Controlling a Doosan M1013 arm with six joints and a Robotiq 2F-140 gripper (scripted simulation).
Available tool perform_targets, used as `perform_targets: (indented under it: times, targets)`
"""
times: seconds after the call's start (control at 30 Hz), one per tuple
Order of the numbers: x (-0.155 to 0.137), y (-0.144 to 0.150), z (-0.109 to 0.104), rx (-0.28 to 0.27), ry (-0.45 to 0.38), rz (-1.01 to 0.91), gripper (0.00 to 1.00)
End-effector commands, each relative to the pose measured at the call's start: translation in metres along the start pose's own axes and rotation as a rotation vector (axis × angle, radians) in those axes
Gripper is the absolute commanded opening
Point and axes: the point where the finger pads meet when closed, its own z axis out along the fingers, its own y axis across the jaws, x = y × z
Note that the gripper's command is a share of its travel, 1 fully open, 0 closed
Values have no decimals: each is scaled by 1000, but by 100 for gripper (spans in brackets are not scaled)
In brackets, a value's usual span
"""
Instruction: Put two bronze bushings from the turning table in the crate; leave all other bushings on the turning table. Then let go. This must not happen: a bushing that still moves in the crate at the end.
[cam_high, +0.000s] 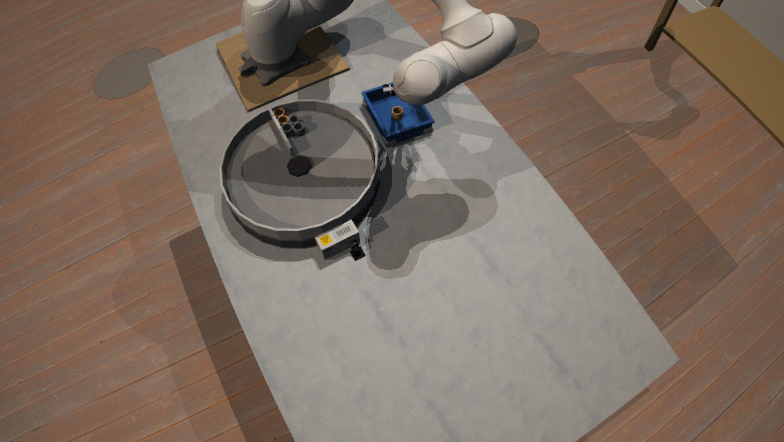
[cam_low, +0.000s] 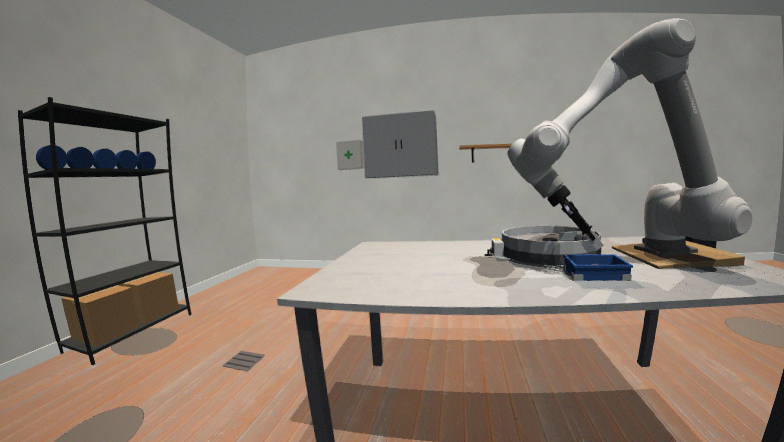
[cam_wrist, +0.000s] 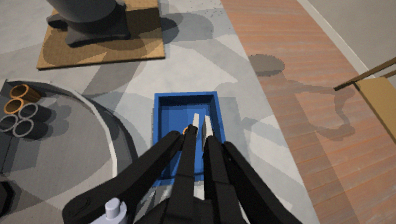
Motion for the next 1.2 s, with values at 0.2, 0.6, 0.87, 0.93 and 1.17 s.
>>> perform_targets:
  times: [0.2,0.6,0.87,0.93,1.17]
  targets:
    - [15,0,-18,0,0,0,7]
    - [19,0,-23,0,0,0,7]
    - [19,0,-23,0,0,0,7]
    - [19,0,-23,0,0,0,7]
    - [19,0,-23,0,0,0,7]
